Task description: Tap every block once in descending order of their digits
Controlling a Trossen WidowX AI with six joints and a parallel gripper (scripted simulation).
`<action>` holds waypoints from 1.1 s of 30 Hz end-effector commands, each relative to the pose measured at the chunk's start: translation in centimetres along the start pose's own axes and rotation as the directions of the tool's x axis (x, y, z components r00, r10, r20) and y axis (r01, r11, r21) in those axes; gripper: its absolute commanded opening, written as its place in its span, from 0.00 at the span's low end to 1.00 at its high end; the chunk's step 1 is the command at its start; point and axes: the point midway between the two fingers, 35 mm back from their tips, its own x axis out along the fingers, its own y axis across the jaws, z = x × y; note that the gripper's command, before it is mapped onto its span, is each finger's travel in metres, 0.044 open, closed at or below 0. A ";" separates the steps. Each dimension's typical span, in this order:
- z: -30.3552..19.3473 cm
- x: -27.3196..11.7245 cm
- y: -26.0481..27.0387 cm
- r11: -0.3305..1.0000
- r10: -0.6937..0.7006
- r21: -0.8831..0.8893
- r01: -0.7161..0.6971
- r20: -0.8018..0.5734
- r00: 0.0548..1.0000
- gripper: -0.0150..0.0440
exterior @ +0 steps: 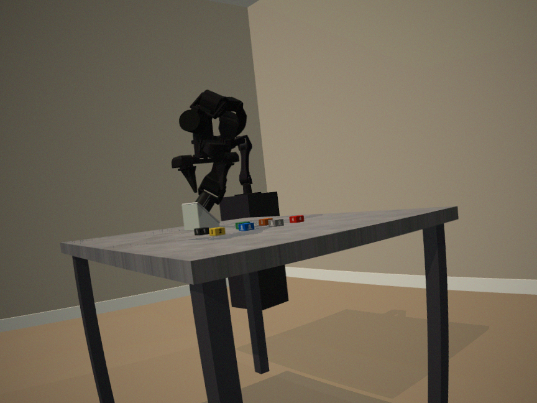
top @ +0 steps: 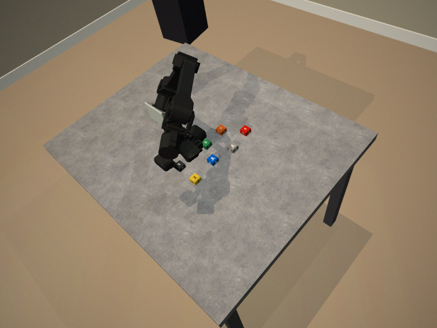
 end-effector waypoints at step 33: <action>0.8 0.0 20.5 1.000 0.001 -0.021 -0.001 -0.001 1.000 0.93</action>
